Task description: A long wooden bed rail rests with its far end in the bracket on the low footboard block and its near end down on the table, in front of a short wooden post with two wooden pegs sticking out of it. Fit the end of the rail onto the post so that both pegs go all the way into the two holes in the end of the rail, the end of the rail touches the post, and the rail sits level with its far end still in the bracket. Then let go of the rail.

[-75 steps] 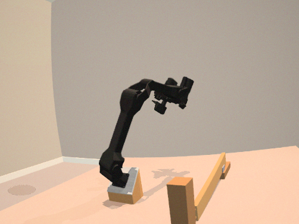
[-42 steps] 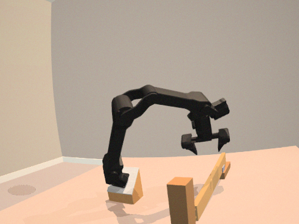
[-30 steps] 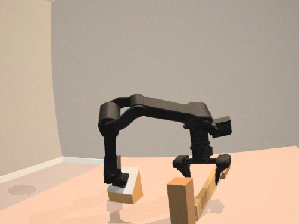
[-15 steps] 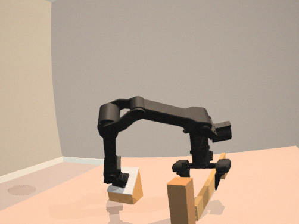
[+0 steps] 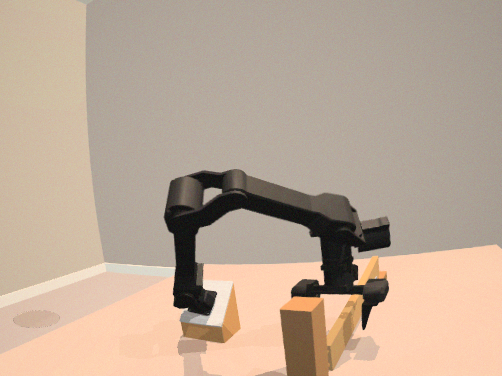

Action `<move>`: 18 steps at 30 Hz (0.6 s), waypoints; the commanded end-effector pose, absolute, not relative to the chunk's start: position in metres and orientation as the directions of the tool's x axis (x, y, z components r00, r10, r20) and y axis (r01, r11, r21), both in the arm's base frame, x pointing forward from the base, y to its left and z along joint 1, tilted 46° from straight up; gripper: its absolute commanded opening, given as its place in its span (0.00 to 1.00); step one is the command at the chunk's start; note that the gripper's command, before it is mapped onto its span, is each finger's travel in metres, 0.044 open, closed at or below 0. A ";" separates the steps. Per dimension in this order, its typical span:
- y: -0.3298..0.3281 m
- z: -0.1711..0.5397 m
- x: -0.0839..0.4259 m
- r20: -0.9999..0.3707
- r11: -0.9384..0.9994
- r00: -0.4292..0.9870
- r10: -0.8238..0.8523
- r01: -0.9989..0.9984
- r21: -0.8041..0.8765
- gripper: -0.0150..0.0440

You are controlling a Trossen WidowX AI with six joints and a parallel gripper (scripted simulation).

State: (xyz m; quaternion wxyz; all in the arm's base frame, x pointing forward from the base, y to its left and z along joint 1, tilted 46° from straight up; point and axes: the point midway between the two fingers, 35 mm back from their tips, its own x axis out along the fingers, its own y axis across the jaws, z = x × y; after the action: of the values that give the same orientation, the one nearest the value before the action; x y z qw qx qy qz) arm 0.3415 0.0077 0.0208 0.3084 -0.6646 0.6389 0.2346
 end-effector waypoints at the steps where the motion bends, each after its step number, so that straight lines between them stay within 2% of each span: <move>1: 0.002 0.015 0.341 -0.703 0.005 0.070 -0.708 -0.995 -0.103 1.00; 18: -0.017 -0.002 0.341 -0.700 0.005 0.070 -0.710 -0.995 -0.104 1.00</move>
State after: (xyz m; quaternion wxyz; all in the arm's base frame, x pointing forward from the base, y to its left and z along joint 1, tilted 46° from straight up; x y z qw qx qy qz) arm 0.3420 -0.0138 0.0012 0.3071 -0.6647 0.6399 0.2333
